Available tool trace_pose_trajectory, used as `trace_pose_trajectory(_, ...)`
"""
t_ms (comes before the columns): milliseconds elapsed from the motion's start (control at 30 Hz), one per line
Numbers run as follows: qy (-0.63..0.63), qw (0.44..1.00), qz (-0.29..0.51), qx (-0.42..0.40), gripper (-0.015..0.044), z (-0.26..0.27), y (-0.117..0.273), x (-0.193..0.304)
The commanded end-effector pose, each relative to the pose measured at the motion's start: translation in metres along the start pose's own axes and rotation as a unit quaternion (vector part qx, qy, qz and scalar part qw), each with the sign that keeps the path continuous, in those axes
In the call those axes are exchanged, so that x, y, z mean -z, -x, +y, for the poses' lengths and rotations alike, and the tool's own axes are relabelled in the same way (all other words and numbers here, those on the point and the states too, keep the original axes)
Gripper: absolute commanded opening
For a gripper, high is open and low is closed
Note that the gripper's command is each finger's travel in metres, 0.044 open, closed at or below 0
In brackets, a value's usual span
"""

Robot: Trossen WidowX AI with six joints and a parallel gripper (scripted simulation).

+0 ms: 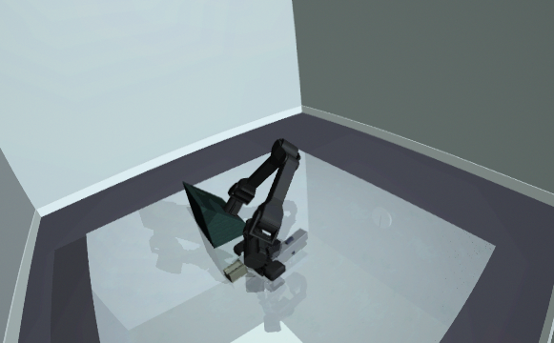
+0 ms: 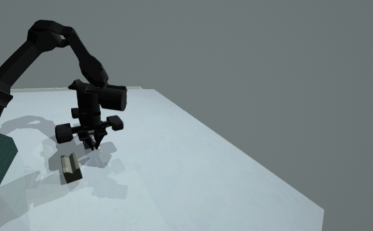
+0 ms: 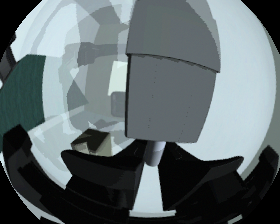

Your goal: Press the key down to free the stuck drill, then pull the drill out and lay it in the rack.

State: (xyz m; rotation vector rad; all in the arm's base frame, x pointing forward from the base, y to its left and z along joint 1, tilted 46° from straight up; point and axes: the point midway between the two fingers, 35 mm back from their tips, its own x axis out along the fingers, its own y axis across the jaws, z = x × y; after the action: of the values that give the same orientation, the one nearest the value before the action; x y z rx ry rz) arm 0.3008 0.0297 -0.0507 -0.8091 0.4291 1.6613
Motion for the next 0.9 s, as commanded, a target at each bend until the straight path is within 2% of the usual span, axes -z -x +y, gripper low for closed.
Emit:
trace_pose_trajectory(0,-0.001,1.0,-0.001,0.001,0.0,0.0,0.0,0.002)
trace_pose_trajectory(867,-0.003,1.0,-0.001,0.002,0.0,-0.001,0.001,0.032)
